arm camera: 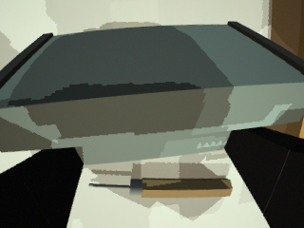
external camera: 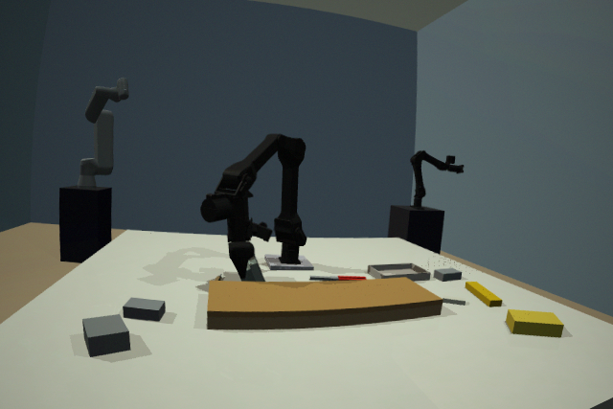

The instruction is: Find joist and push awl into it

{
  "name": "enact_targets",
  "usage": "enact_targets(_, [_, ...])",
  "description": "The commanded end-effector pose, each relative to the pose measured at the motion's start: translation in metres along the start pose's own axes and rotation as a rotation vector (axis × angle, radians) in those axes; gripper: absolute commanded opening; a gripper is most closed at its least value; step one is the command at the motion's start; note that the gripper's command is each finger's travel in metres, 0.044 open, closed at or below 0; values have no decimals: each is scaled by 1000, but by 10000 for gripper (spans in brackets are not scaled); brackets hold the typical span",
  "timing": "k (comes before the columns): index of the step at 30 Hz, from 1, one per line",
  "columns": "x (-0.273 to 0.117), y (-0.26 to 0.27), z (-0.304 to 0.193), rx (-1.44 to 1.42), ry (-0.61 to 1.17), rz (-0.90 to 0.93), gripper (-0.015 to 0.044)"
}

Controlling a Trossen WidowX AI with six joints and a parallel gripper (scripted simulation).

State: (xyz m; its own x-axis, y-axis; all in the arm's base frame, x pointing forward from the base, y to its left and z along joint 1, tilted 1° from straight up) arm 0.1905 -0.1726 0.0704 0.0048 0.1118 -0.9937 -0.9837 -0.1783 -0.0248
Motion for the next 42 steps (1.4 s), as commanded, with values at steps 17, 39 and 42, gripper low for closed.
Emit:
enact_targets(17, [-36, -2, 2, -4, 2, -6, 0])
enact_targets(39, [-52, -2, 8, -4, 53, 7, 0])
enact_targets(42, [-51, -2, 9, -3, 74, 11, 0])
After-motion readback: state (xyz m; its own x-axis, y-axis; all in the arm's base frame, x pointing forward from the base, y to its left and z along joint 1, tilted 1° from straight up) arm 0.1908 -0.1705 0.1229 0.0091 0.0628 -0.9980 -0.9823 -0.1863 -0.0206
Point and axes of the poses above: the point midway between the two fingers, 35 mm back from their tips, its own x axis out along the fingers, its own y axis across the jaws, z = x × y, the point moved 2 cm from there along -x, back along the fingers, and after that the axes turned 9 degrees about -x, right-handed, at the moved point
